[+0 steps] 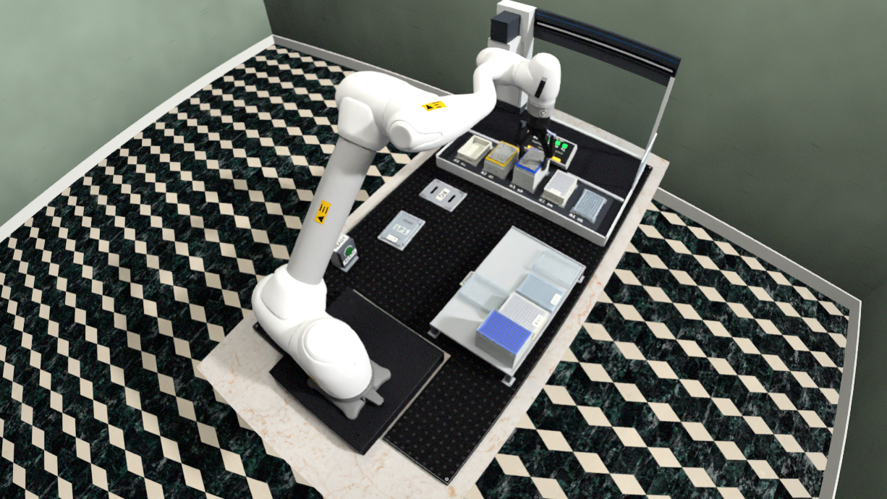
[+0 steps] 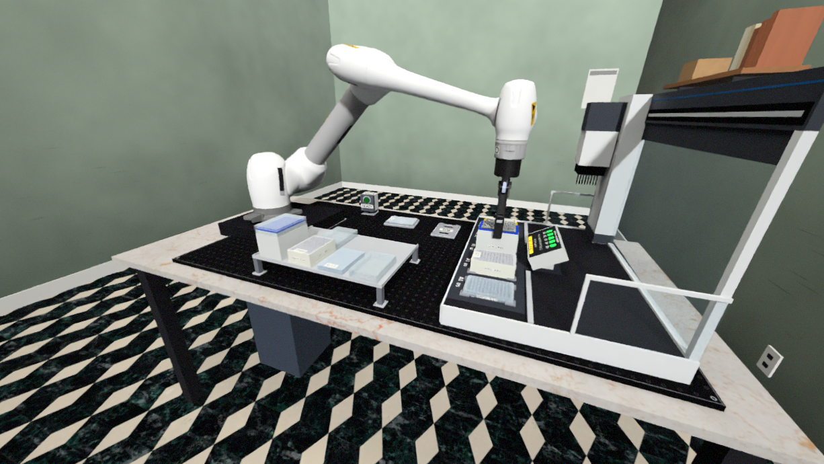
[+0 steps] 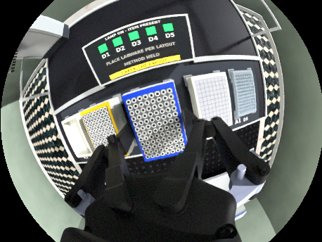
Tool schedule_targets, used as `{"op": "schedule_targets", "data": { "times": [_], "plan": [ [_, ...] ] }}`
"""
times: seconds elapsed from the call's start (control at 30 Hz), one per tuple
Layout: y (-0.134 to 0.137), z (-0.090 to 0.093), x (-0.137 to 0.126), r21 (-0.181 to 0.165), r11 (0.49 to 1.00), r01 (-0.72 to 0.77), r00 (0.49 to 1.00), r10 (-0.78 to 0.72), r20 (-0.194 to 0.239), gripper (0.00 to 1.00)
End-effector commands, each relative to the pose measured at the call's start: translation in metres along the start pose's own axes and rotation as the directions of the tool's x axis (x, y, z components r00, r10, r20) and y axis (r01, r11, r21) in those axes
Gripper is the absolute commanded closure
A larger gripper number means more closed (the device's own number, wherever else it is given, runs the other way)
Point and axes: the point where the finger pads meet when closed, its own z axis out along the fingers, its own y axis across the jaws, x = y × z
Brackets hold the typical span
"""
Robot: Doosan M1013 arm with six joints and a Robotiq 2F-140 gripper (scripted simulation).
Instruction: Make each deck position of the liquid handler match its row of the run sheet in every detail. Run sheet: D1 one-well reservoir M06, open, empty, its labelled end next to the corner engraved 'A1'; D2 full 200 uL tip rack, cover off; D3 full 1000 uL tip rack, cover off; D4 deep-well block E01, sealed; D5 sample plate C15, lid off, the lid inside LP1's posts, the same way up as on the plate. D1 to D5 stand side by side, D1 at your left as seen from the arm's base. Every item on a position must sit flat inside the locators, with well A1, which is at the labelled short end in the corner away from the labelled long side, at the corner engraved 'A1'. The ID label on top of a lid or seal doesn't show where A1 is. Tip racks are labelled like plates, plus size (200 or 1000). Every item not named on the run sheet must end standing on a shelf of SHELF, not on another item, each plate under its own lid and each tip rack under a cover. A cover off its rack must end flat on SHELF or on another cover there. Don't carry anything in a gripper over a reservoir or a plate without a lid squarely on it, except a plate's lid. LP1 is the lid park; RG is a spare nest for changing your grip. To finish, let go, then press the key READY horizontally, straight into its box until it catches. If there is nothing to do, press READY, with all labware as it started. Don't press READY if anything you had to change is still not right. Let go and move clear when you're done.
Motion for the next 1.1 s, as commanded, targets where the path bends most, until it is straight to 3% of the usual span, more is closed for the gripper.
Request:
{"op": "schedule_targets", "data": {
  "times": [0.0, 1.07],
  "plan": [
    [0.0, -0.006, 0.0, 0.0, 1.0, 0.0, 1.0, 0.0, -0.002, 0.34],
    [0.0, -0.053, 0.0, 0.0, 1.0, 0.0, 1.0, 0.0, -0.002, 0.34]
  ]
}}
